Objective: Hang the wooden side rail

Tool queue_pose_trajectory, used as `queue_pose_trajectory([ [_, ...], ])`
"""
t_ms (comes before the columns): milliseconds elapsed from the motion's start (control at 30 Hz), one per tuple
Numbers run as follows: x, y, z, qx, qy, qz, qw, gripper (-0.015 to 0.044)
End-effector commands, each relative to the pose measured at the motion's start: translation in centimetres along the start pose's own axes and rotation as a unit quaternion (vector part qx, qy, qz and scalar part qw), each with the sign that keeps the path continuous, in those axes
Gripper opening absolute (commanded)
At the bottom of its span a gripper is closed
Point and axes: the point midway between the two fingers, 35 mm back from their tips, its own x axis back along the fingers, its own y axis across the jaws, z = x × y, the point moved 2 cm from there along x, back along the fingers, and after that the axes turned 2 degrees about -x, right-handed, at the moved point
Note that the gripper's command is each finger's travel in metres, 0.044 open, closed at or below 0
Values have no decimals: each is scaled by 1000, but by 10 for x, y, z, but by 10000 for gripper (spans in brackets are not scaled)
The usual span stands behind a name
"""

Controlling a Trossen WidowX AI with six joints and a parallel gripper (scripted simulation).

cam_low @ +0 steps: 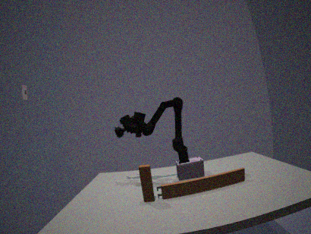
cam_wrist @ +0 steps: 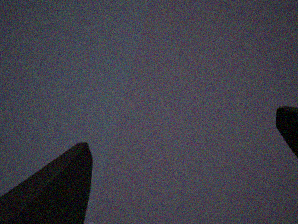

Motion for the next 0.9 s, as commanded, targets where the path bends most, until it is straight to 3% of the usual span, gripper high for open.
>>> queue_pose_trajectory([
  [0, 19, 42, 4, -12, -11, -73, 997, 440],
  [433, 130, 161, 5, -59, -58, -333, 939, 440],
  [867, 280, 217, 14, -87, -84, -573, 811, 440],
])
